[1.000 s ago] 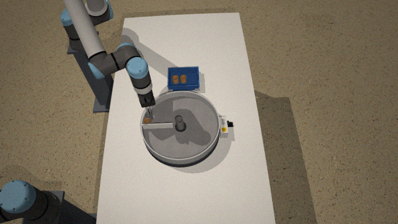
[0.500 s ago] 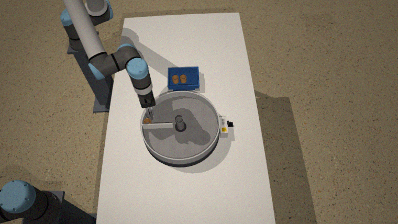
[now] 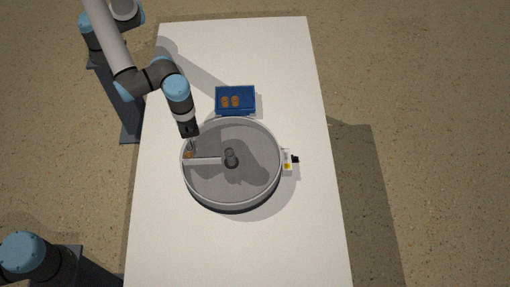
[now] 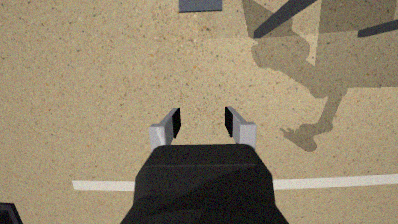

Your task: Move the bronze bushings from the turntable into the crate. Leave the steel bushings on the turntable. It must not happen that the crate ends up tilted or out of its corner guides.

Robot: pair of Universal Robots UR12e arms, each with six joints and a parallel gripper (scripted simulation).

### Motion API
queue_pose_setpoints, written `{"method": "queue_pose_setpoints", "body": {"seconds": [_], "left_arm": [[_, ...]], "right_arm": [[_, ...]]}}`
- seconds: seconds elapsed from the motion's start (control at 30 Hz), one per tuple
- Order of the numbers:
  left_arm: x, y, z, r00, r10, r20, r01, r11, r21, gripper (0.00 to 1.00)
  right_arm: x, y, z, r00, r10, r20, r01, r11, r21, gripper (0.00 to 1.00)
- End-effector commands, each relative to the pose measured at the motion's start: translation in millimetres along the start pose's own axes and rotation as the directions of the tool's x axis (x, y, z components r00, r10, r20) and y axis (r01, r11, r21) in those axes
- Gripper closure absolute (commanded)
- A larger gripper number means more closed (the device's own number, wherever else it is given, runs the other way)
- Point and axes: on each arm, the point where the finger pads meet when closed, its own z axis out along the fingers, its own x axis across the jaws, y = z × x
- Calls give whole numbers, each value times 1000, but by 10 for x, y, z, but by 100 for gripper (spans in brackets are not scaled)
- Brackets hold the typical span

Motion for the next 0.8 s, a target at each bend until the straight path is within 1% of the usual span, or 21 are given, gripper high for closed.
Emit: {"method": "queue_pose_setpoints", "body": {"seconds": [0.0, 0.77], "left_arm": [[-11, 21, 11, 1000, -1, -1, 1, 1000, -1, 64], [-3, 41, 27, 1000, -1, -1, 1, 1000, -1, 64]], "right_arm": [[6, 2, 3, 1000, -1, 0, 1, 1000, 1, 0], [6, 2, 3, 1000, -1, 0, 1, 1000, 1, 0]]}}
